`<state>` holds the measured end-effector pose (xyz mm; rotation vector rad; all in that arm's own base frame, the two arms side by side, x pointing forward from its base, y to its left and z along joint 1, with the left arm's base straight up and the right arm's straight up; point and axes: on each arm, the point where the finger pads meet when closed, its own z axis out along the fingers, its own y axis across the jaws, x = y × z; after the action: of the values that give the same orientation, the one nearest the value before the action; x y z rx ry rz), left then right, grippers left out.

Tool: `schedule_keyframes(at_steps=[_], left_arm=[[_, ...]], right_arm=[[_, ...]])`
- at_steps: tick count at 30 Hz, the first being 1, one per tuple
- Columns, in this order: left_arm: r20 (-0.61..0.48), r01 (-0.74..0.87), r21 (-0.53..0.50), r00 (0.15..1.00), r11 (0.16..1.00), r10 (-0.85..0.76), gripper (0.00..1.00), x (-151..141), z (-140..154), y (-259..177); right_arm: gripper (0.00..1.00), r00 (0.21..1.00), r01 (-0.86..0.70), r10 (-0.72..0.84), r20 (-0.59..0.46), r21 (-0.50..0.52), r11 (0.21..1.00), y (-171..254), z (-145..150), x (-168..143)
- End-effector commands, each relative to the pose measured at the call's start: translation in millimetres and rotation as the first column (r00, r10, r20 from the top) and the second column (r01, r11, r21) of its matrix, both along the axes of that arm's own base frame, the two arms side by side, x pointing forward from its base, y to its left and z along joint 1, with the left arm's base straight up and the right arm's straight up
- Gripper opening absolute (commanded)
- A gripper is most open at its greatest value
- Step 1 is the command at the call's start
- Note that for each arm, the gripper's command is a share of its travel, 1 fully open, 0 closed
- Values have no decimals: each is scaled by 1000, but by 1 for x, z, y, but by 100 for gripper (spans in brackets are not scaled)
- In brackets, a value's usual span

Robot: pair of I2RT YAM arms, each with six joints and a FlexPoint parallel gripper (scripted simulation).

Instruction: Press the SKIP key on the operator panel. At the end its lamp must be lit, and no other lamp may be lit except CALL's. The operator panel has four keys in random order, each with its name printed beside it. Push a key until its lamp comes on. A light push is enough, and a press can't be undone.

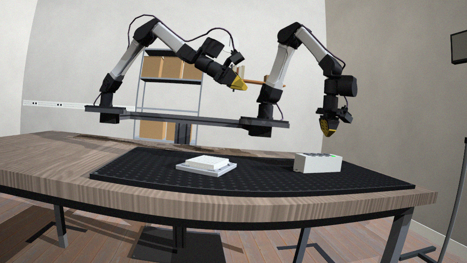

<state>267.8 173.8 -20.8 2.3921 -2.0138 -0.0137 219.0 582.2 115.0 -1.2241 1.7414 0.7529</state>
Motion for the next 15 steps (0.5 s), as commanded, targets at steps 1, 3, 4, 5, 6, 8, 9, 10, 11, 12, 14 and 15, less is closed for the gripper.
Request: schedule_keyframes(at_steps=[1,3,4,5,6,8,9,10,11,12,14,15], left_arm=[[56,-4,21,998,1000,3,0,13,23,6],[56,-2,21,998,1000,0,0,13,23,6],[56,-2,21,998,1000,0,0,13,23,6],[56,-2,21,998,1000,0,0,13,23,6],[56,-2,21,998,1000,0,0,13,23,6],[56,-2,21,998,1000,0,0,13,23,6],[56,-2,21,998,1000,0,0,13,23,6],[56,-2,21,998,1000,0,0,13,23,6],[56,-2,21,998,1000,0,0,13,23,6],[56,-2,21,998,1000,0,0,13,23,6],[56,-2,21,998,1000,0,0,13,23,6],[56,-2,22,998,1000,0,0,14,23,6]], right_arm=[[100,999,-4,1,32,89,996,15,39,0],[100,999,-4,1,32,89,996,15,39,0],[100,999,-4,1,32,89,996,15,39,0],[100,999,-4,1,32,89,996,15,39,0],[100,999,-4,1,32,89,996,15,39,0],[100,999,-4,1,32,89,996,15,39,0],[100,999,-4,1,32,89,996,15,39,0],[100,999,-4,1,32,89,996,15,39,0],[100,999,-4,1,32,89,996,15,39,0],[100,999,-4,1,32,89,996,15,39,0],[100,999,-4,1,32,89,996,15,39,0],[100,999,-4,1,32,90,996,15,39,0]])
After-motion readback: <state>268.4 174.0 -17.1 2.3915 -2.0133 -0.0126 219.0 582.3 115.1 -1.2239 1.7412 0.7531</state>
